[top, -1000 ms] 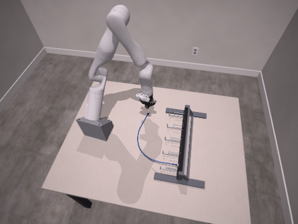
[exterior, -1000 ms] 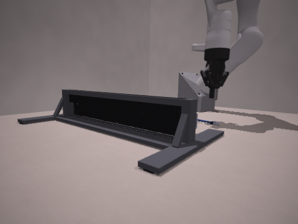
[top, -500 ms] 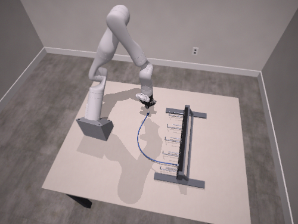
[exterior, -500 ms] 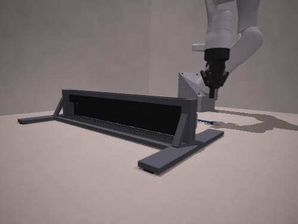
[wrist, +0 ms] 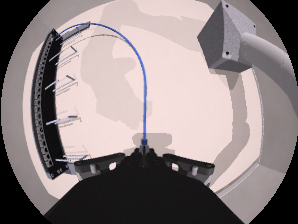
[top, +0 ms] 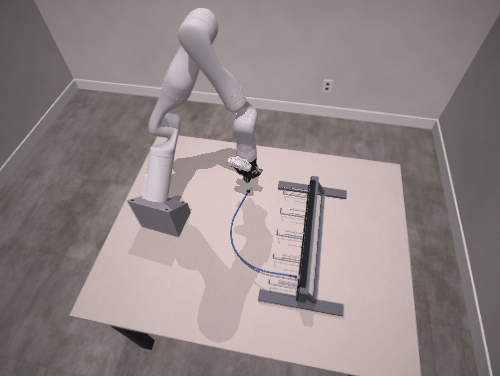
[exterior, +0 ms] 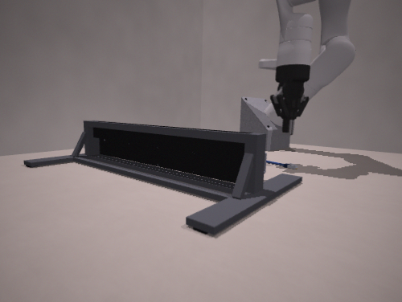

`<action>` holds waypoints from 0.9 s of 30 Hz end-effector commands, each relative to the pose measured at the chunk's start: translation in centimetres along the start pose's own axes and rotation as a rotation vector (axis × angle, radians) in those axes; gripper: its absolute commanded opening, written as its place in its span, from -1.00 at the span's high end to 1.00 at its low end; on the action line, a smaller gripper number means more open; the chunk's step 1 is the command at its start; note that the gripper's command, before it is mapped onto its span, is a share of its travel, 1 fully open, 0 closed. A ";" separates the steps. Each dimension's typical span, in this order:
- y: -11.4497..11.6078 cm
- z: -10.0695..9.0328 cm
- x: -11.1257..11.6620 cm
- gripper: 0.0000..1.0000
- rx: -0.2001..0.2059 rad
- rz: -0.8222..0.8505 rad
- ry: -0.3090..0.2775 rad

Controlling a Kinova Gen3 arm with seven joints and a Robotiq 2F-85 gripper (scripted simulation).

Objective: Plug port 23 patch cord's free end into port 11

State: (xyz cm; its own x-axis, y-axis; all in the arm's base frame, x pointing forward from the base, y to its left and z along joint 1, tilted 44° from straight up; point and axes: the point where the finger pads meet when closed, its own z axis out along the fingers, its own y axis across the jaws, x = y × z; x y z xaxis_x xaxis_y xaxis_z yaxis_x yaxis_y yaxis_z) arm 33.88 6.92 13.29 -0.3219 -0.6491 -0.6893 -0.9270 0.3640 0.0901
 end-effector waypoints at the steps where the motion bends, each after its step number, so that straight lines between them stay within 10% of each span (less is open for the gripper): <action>1: 0.0 0.0 -0.2 1.00 0.001 0.000 0.000; 10: 0.0 0.0 -0.8 1.00 0.001 0.002 0.000; 11: 0.0 0.0 -0.8 0.26 0.001 0.002 0.000; 27: 0.0 0.0 -0.8 0.26 0.001 0.002 0.000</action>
State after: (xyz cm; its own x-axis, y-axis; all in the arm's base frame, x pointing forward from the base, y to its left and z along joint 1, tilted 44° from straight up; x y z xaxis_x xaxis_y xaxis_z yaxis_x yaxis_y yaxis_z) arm 34.14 7.45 13.84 -0.3233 -0.6485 -0.6891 -0.9265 0.3649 0.0913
